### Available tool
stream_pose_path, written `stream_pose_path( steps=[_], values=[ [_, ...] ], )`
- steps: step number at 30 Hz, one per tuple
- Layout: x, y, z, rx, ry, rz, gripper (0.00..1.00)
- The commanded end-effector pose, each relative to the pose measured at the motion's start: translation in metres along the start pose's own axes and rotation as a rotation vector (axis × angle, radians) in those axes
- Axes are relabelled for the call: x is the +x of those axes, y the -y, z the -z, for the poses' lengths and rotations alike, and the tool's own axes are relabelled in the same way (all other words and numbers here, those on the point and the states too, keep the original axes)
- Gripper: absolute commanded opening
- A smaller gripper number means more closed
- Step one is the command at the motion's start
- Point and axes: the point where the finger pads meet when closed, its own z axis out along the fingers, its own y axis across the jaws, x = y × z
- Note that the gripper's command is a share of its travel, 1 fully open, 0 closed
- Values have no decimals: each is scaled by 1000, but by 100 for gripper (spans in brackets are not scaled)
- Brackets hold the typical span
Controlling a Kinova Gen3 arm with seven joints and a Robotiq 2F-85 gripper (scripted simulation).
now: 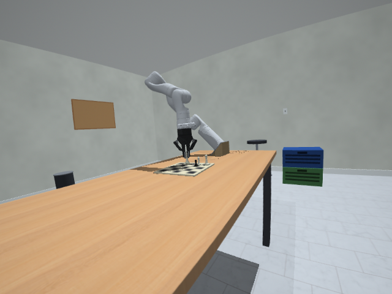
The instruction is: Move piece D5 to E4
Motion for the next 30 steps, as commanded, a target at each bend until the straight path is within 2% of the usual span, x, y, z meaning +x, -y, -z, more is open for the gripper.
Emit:
stream_pose_path(
  steps=[1, 30],
  values=[
    [0, 0, 1, -1, -2, 0, 0],
    [0, 0, -3, -1, -2, 0, 0]
  ],
)
